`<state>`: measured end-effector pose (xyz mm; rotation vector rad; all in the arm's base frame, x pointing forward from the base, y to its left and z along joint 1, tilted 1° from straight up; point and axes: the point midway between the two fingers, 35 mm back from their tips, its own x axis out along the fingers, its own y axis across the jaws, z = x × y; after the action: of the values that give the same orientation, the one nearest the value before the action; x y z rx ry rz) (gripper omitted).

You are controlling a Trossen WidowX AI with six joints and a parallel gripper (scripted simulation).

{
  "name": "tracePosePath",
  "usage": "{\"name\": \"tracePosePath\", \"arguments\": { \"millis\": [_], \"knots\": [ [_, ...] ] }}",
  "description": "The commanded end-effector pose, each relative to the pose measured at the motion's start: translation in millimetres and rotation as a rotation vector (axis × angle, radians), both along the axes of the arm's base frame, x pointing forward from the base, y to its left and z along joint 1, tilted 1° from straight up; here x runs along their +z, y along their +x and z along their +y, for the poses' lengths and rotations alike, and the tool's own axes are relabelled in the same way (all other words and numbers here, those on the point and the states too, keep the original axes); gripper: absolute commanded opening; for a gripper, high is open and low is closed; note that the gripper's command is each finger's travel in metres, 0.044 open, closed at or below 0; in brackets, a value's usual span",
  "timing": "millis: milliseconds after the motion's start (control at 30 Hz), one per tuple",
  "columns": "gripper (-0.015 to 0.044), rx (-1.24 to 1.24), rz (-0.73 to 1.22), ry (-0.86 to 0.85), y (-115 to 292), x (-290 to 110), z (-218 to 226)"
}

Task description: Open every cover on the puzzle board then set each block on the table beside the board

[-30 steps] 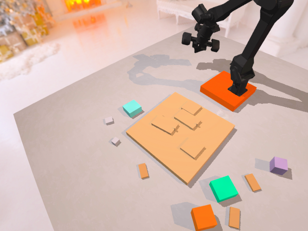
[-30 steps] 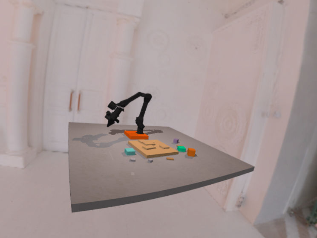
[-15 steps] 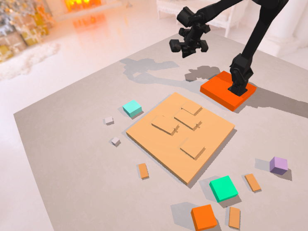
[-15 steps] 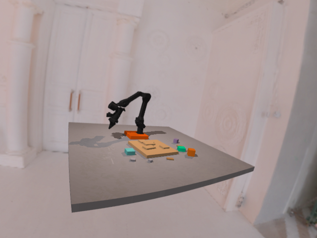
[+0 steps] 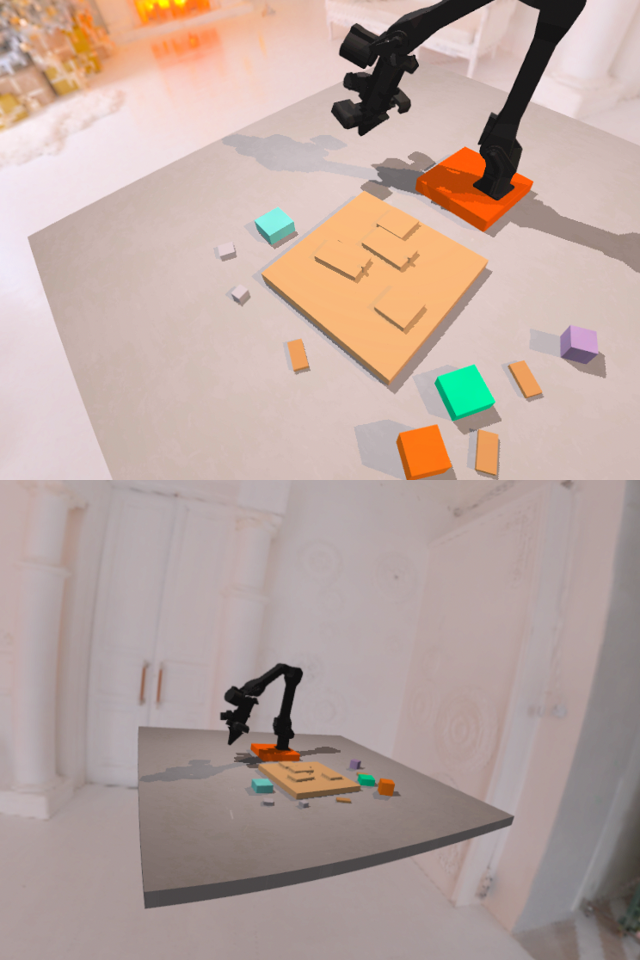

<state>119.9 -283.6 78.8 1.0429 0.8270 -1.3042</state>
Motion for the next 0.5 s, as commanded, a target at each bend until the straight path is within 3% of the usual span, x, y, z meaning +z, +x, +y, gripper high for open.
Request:
{"name": "tracePosePath", "arguments": {
  "millis": [0, 467],
  "knots": [
    [0.0, 0.1, 0.018, 0.018, 23, 0, 9],
    [0.0, 0.409, 0.074, 0.057, 89, 1, 51]
  ]
}}
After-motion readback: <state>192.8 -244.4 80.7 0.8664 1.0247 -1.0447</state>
